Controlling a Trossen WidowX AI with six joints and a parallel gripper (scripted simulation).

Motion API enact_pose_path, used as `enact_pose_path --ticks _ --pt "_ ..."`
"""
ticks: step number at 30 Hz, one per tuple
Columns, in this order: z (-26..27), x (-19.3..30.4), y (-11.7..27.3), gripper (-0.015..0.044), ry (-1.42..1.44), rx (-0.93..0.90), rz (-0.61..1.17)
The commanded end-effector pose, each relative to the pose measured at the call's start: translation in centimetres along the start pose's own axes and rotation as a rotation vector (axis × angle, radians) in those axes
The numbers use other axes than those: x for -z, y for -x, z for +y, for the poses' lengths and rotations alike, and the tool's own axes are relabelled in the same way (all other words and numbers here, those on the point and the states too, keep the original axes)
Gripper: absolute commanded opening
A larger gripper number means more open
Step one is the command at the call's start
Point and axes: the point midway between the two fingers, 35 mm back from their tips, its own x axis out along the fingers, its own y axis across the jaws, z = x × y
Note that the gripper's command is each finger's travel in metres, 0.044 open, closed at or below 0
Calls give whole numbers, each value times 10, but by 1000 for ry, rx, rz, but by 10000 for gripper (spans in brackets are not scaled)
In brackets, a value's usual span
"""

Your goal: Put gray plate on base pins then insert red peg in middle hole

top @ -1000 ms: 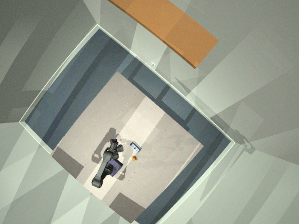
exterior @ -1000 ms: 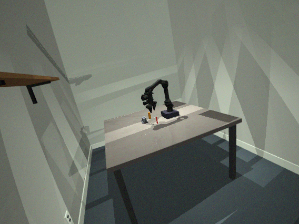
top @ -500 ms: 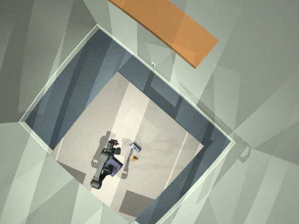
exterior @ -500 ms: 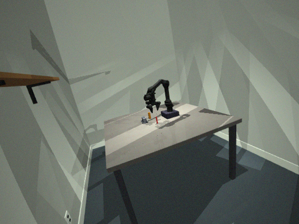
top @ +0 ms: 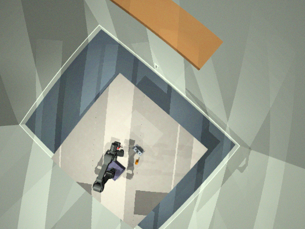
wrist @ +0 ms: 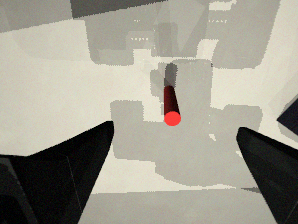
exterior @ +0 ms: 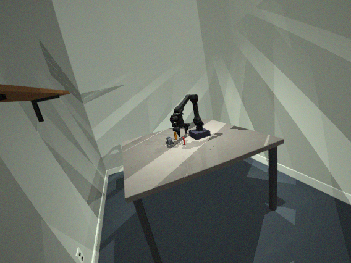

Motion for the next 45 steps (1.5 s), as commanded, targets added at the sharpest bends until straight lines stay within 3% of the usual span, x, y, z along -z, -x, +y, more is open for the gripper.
enact_pose_path --ticks 1,36,45 --pt "0 1 -6 440 -3 7 3" --pt "-1 2 -60 440 -3 7 3" --pt "-1 2 -60 204 -3 7 3"
